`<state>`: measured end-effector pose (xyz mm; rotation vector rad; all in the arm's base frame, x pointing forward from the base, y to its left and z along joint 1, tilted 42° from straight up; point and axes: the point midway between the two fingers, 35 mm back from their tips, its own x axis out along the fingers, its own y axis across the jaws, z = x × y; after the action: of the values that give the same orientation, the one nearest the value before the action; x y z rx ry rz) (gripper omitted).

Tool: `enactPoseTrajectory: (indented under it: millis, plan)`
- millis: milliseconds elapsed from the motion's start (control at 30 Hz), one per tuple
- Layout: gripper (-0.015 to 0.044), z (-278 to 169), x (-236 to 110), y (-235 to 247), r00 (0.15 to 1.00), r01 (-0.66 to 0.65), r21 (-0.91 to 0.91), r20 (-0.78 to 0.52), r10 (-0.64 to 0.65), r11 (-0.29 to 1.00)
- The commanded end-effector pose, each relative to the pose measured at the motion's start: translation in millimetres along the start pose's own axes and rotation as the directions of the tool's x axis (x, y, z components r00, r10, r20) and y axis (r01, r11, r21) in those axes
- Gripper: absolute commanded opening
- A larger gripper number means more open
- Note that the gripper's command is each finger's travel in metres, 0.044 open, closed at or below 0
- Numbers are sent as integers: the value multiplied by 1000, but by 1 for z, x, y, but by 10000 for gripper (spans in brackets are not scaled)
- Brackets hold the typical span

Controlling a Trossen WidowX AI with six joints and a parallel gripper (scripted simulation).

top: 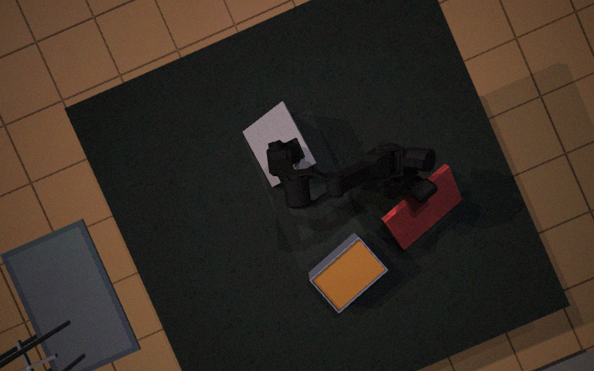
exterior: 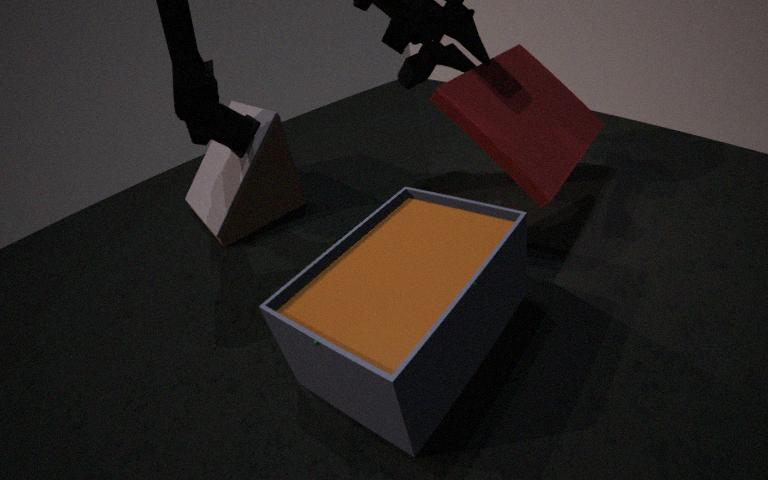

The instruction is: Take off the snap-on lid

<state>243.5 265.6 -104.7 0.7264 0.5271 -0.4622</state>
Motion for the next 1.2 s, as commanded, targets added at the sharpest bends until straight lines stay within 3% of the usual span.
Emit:
enactPoseTrajectory:
  millis: [0,1167]
  plan:
    - [0,0,2,-1,1000,-5,1,1,5,1000]
    - [0,0,20,-23,1000,-6,1,2,6,1000]
